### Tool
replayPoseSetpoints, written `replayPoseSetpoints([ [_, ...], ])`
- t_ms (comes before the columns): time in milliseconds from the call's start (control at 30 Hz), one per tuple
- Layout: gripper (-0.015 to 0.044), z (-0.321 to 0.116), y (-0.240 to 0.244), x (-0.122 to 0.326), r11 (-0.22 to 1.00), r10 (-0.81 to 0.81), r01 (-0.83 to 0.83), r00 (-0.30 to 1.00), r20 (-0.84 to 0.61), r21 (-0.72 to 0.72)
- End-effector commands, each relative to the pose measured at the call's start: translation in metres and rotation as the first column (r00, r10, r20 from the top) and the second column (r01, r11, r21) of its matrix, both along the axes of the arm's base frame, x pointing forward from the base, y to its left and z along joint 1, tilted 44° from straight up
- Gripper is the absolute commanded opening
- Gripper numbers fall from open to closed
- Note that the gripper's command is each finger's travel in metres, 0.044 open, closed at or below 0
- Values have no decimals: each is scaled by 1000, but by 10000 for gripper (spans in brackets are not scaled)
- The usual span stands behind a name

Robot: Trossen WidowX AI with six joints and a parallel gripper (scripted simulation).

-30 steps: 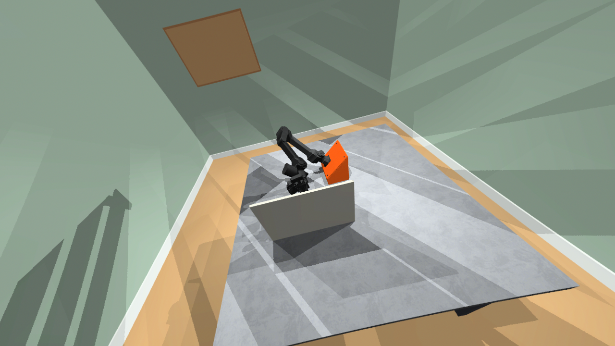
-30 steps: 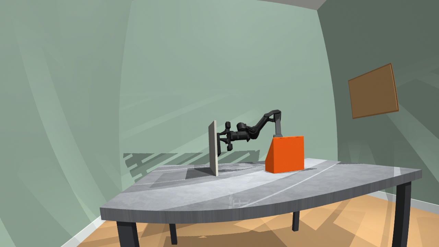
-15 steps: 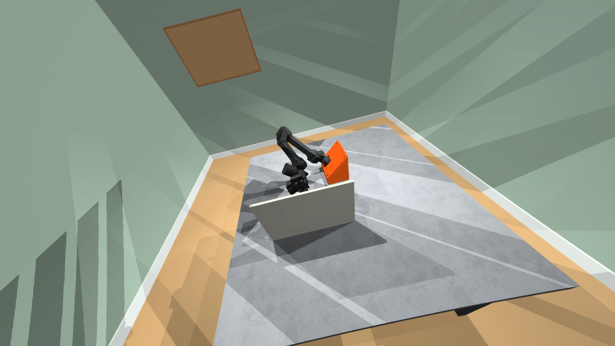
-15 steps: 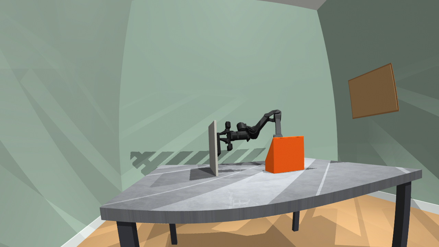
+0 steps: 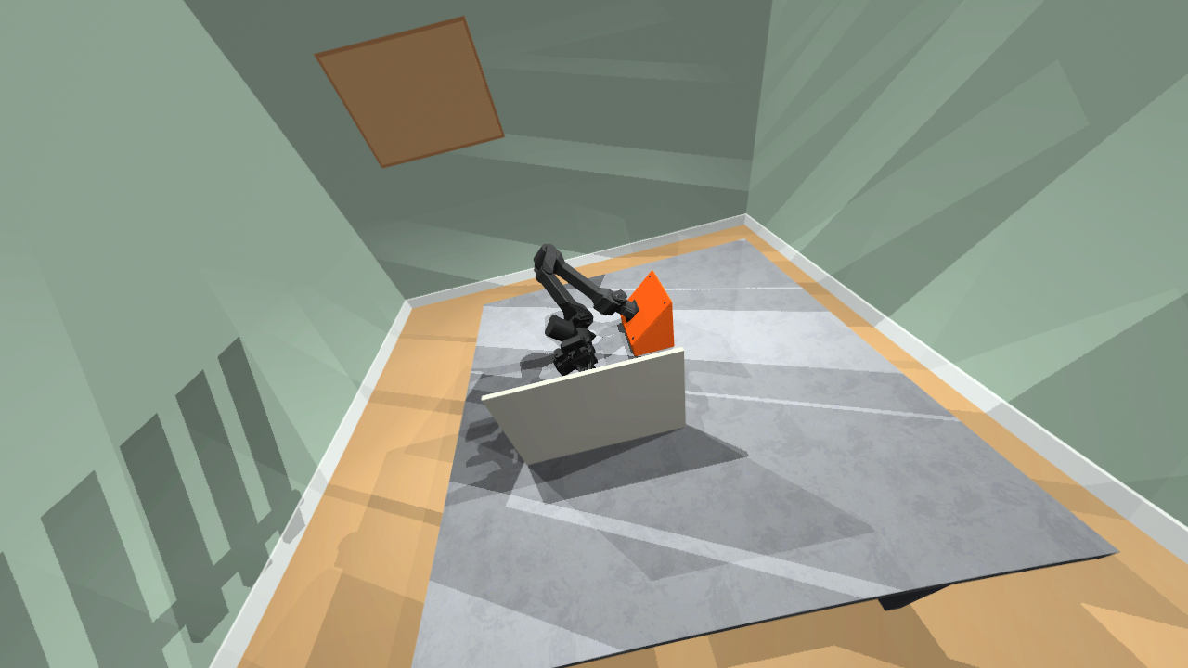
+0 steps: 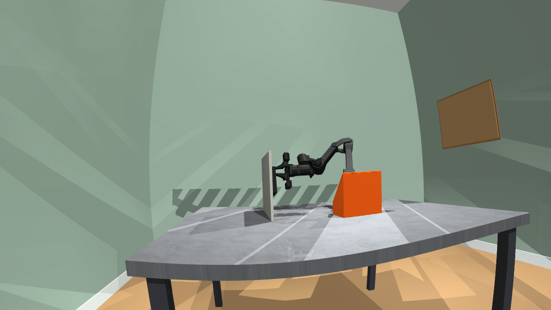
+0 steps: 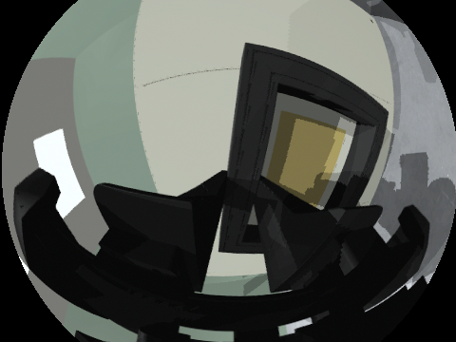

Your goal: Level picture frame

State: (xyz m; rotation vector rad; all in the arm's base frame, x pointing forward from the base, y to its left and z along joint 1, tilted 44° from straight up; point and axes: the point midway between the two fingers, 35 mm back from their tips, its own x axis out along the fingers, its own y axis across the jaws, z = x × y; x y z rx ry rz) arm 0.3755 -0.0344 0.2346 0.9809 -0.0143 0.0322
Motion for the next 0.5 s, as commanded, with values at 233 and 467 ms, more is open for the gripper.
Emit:
replayPoseSetpoints([
  [233,0,1,3,0,1000,8,-8,1000,6,-6],
  [467,0,0,4,0,1000,8,-8,1000,6,-6],
])
